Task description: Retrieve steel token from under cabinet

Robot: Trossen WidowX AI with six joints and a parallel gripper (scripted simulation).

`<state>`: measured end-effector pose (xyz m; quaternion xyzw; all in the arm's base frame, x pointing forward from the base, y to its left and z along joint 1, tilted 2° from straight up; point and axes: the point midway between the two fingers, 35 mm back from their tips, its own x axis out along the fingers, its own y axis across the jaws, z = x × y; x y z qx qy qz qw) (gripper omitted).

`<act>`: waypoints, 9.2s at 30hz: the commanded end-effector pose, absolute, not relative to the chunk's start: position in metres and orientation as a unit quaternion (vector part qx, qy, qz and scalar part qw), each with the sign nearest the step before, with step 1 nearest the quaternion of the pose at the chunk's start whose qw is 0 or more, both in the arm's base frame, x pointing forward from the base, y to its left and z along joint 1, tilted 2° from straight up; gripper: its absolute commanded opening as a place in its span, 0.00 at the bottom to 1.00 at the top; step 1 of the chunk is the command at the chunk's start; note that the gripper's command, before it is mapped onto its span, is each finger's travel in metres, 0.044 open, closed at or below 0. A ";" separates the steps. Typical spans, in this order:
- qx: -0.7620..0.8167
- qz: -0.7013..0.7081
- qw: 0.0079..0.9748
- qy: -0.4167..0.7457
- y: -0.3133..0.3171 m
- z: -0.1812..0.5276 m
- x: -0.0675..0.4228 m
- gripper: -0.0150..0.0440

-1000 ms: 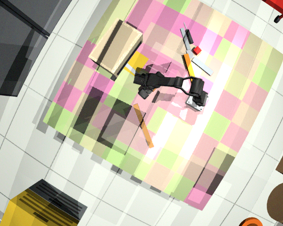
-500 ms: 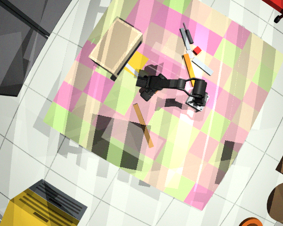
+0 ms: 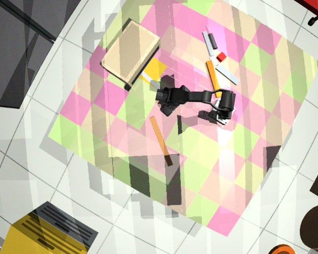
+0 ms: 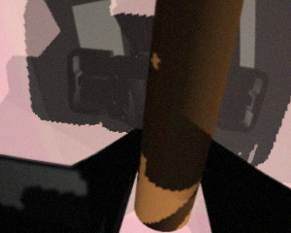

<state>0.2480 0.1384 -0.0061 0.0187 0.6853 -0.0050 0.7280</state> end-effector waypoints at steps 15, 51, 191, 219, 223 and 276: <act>0.019 -0.005 0.727 0.687 0.140 -0.009 0.221 0.25; 0.019 -0.005 0.726 0.688 0.157 -0.006 0.206 0.30; 0.018 -0.004 0.730 0.683 0.156 0.000 0.319 0.25; 0.018 -0.004 0.731 0.682 0.155 0.003 0.349 0.25; 0.018 -0.004 0.731 0.682 0.155 0.003 0.353 0.25; 0.018 -0.005 0.732 0.681 0.138 0.005 0.390 0.25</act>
